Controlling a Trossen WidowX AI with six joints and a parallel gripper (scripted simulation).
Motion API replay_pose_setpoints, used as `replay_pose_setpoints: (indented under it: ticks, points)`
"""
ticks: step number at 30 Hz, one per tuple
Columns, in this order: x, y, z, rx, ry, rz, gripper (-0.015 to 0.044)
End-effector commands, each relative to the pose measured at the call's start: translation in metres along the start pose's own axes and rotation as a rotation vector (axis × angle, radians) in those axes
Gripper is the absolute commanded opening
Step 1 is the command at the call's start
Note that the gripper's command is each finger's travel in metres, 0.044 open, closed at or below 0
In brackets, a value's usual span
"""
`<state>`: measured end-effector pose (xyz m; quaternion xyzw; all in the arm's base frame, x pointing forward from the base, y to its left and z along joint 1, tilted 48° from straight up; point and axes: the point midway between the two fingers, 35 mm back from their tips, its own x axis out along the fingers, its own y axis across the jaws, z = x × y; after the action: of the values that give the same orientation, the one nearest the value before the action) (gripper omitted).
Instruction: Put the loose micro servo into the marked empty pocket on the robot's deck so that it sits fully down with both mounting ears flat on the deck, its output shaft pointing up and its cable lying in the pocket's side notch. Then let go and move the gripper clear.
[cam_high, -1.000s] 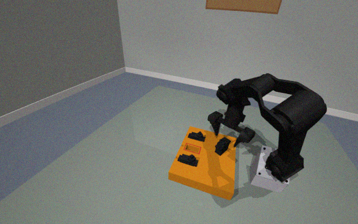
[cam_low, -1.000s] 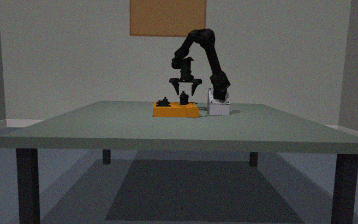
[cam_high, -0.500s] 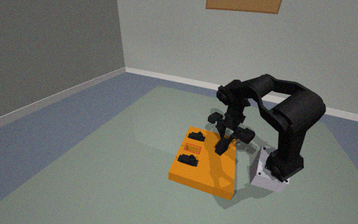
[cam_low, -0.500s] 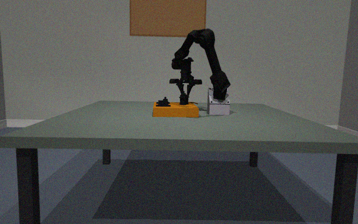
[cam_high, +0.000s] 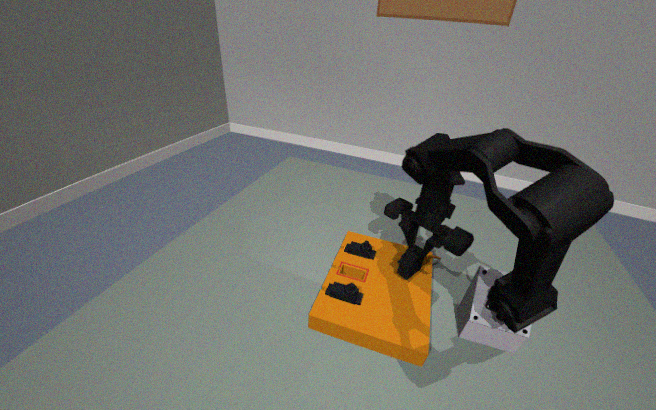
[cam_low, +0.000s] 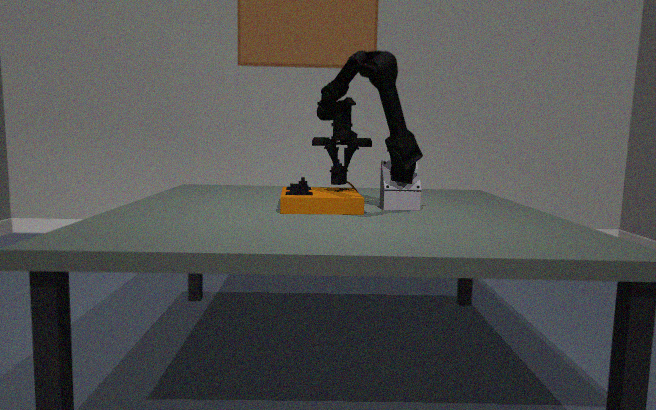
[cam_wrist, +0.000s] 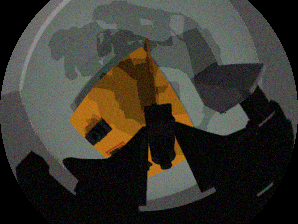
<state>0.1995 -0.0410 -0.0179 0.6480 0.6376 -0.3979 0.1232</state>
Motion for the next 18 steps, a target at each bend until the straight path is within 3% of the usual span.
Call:
replay_pose_setpoints:
  ticks: [1,18]
  points:
    - [-0.006,0.000,-0.001,-0.011,-0.006,0.005,0.0000]
    - [-0.006,0.034,-0.017,-0.013,-0.005,0.006,0.0000]
